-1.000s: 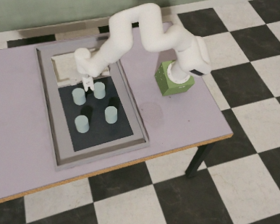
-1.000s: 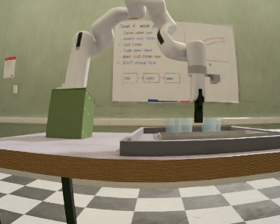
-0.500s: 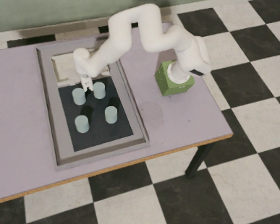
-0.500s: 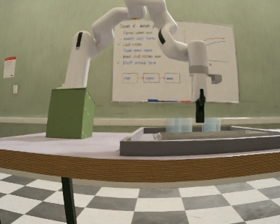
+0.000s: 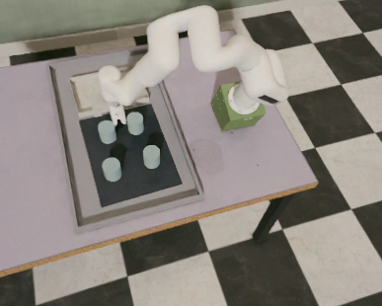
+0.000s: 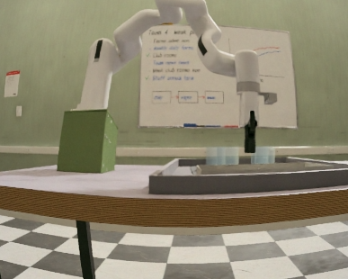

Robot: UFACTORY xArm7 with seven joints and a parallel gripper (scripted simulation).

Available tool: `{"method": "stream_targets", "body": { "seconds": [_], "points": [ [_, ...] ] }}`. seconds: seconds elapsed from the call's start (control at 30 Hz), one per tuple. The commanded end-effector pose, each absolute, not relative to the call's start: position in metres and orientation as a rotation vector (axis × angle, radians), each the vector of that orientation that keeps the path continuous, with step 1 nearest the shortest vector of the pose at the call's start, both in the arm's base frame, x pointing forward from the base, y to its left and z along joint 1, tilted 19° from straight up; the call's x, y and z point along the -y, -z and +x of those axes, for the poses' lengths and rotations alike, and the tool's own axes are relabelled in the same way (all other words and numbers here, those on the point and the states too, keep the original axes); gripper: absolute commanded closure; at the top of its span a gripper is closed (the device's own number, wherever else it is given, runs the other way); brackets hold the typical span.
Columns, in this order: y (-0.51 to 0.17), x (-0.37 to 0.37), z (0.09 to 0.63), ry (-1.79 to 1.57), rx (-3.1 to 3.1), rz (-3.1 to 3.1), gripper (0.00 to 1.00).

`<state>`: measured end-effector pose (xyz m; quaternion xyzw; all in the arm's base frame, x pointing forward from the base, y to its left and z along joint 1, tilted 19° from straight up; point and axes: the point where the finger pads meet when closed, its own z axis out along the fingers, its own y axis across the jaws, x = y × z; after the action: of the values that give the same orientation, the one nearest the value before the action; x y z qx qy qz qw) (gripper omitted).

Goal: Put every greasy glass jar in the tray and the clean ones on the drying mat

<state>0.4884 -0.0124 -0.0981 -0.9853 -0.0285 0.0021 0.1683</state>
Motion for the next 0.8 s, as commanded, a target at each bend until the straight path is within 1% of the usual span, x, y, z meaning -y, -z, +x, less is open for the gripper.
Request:
{"method": "stream_targets", "body": {
  "seconds": [0.0,0.77],
  "points": [
    [0.0958,0.0143,0.4915,0.002,0.079,-2.804,1.0],
    [0.0936,0.0149,0.4943,0.002,0.079,-2.804,1.0]
  ]
}}
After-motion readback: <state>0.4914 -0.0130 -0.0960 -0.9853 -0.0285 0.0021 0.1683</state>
